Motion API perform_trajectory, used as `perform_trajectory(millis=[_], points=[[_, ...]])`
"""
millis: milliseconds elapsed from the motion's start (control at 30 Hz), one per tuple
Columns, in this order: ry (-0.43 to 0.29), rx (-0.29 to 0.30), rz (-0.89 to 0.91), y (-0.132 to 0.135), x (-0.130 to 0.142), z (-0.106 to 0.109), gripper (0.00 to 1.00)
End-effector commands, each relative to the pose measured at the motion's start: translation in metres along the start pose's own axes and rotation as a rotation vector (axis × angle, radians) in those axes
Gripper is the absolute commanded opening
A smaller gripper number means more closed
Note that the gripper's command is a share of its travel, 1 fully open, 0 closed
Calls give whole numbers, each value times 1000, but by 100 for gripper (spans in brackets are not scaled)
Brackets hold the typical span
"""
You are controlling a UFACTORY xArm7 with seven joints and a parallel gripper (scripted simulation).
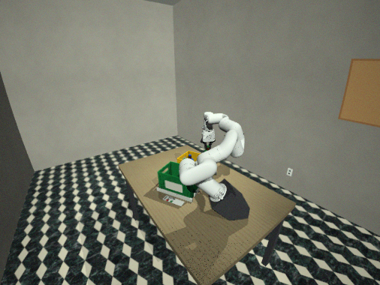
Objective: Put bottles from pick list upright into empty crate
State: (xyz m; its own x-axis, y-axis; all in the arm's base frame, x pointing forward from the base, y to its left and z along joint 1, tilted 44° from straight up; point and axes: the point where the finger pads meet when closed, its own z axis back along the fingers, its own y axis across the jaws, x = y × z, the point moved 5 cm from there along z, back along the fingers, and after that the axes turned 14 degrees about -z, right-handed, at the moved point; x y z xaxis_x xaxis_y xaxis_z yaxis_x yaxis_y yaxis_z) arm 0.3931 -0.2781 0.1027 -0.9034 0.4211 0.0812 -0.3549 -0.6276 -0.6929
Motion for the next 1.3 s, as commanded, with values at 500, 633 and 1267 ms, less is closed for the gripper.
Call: perform_trajectory(millis=[500,633,1267], points=[[5,1,-1,0,0,32,0],[5,1,-1,0,0,39,0],[5,0,-1,0,0,56,0]])
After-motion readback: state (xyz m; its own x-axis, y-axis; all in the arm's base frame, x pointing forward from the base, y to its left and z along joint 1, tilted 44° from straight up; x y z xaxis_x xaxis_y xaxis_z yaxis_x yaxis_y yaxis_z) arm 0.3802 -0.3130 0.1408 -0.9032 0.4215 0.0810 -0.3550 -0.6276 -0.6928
